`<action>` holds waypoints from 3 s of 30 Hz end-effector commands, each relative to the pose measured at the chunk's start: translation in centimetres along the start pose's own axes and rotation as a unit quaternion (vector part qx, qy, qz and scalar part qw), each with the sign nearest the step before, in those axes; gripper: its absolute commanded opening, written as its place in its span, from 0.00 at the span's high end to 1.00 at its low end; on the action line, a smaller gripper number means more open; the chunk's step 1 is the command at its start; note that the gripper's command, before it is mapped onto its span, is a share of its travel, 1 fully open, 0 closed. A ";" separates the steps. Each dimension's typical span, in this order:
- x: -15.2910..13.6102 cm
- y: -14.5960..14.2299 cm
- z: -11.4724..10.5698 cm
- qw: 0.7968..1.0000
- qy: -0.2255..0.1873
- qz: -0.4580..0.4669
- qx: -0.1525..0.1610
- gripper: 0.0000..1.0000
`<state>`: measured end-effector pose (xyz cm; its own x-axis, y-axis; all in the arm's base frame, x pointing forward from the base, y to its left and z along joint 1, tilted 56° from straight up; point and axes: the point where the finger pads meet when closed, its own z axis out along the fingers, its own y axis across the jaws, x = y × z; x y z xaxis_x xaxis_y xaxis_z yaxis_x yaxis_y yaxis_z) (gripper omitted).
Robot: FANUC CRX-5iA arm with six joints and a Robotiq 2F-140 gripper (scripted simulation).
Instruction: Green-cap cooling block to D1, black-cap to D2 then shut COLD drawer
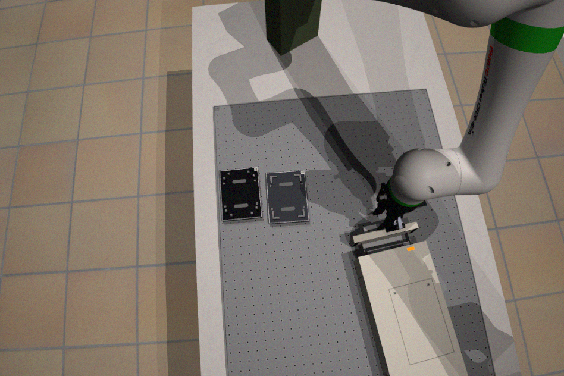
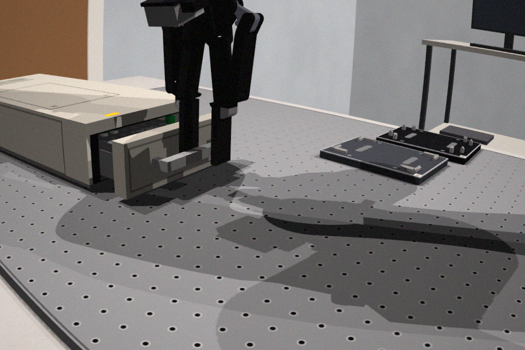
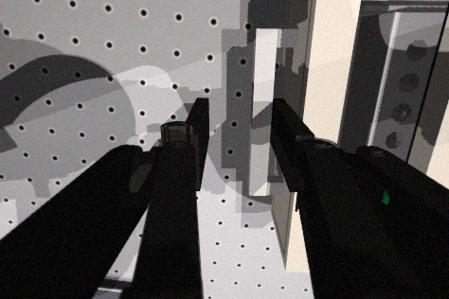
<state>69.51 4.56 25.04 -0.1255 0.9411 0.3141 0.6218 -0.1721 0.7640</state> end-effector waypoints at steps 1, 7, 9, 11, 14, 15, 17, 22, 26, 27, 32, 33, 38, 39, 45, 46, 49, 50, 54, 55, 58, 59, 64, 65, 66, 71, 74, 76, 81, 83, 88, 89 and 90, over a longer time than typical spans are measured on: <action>0.0 -0.3 -0.1 1.000 0.000 0.000 -0.001 0.66; 0.0 -0.8 -0.1 1.000 0.000 0.000 -0.001 0.66; 0.0 -1.1 -0.1 1.000 0.000 0.000 -0.001 0.66; 0.0 -1.4 -0.1 1.000 0.000 0.000 -0.001 0.66; 0.0 -1.8 -0.1 1.000 0.000 0.000 -0.001 0.66; 0.0 -1.9 -0.1 1.000 0.000 0.000 -0.001 0.66; 0.0 -2.1 -0.1 1.000 0.000 0.000 -0.001 0.66; 0.0 -2.8 -0.1 1.000 0.000 0.000 -0.001 0.66; 0.0 -3.0 -0.1 1.000 0.000 0.000 -0.001 0.66; 0.0 -3.2 -0.1 1.000 0.000 0.000 -0.001 0.66; 0.0 -3.8 -0.1 1.000 0.000 0.000 -0.001 0.66; 0.0 -4.0 -0.1 1.000 0.000 0.000 -0.001 0.66; 0.0 -4.6 -0.1 1.000 0.000 0.000 -0.001 0.66; 0.0 -4.8 -0.1 1.000 0.000 0.000 -0.001 0.66; 0.0 -5.3 -0.1 1.000 0.000 0.000 -0.001 0.66; 0.0 -5.4 -0.1 1.000 0.000 0.000 -0.001 0.66; 0.0 -5.8 -0.1 1.000 0.000 0.000 -0.001 0.66; 0.0 -5.9 -0.1 1.000 0.000 0.000 -0.001 0.66; 0.0 -6.5 -0.1 1.000 0.000 0.000 -0.001 0.66; 0.0 -6.6 -0.1 1.000 0.000 0.000 -0.001 0.66; 0.0 -6.7 -0.1 1.000 0.000 0.000 -0.001 0.66; 0.0 -6.9 -0.1 1.000 0.000 0.000 -0.001 0.66; 0.0 -7.5 -0.1 1.000 0.000 0.000 -0.001 0.66; 0.0 -7.7 -0.1 1.000 0.000 0.000 -0.001 0.66; 0.0 -7.8 -0.1 1.000 0.000 0.000 -0.001 0.66; 0.0 -8.5 -0.1 1.000 0.000 0.000 -0.001 0.66; 0.0 -8.7 -0.1 1.000 0.000 0.000 -0.001 0.66; 0.0 -8.9 -0.1 1.000 0.000 0.000 -0.001 0.66; 0.0 -9.5 -0.1 1.000 0.000 0.000 -0.001 0.66; 0.0 -9.8 0.0 1.000 0.000 0.000 -0.001 0.66; 0.0 -10.4 0.0 1.000 0.000 0.000 -0.001 0.66; 0.0 -10.6 0.0 1.000 0.000 0.000 -0.001 0.66; 0.0 -10.7 0.0 1.000 0.000 0.000 -0.001 0.66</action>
<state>62.97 6.37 17.01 -0.1253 0.9411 0.3140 0.6218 -0.1721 0.7641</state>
